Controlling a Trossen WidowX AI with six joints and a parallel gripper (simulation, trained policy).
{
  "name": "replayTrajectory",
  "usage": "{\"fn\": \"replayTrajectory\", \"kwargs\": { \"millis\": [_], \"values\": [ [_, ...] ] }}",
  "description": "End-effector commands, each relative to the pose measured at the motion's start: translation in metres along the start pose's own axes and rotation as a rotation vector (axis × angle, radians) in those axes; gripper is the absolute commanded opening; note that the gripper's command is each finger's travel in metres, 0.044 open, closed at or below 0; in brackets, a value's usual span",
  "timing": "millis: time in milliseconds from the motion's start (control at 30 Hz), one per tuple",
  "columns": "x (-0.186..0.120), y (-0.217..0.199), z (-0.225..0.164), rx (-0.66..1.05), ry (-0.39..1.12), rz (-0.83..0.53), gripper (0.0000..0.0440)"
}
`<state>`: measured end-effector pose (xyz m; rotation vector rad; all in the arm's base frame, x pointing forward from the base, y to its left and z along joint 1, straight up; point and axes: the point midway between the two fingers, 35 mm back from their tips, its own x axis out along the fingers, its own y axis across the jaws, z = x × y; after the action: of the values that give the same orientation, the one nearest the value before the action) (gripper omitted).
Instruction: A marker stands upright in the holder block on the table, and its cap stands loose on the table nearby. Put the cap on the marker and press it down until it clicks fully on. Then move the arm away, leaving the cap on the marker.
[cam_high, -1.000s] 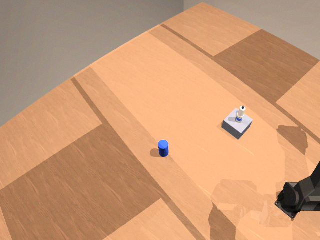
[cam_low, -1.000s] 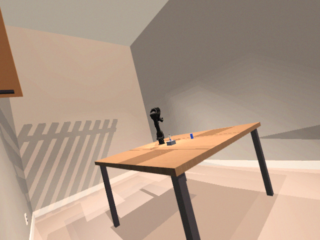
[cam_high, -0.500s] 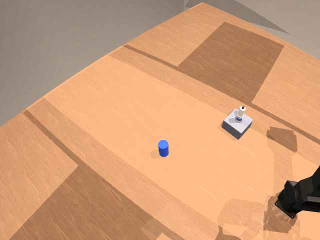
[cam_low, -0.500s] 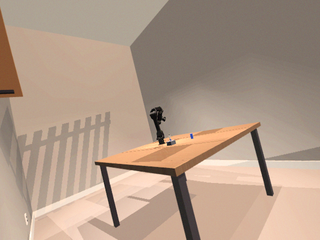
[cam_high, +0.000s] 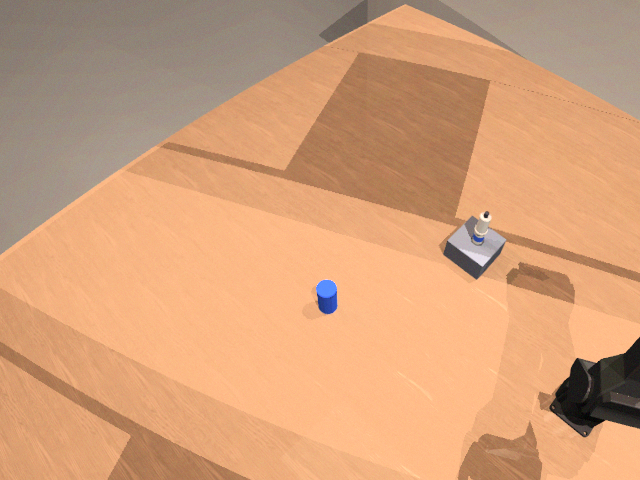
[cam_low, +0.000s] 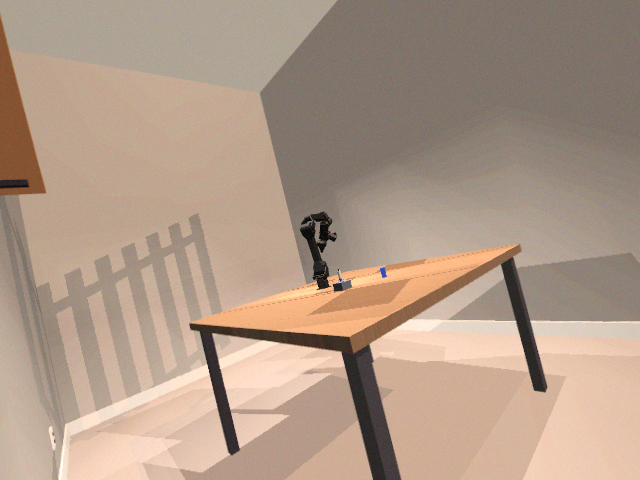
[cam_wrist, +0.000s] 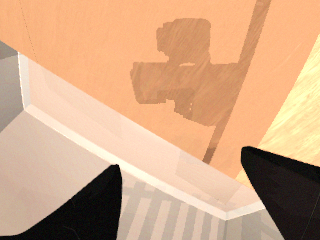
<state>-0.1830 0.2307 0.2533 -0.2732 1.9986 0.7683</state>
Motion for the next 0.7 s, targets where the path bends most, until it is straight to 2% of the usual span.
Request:
{"fn": "replayTrajectory", "kwargs": {
  "millis": [0,667],
  "values": [
    [-0.002,0.002,0.012,0.024,-0.025,-0.008,0.0326],
    [-0.015,0.006,0.065,0.151,-0.113,-0.023,0.0328]
  ]
}}
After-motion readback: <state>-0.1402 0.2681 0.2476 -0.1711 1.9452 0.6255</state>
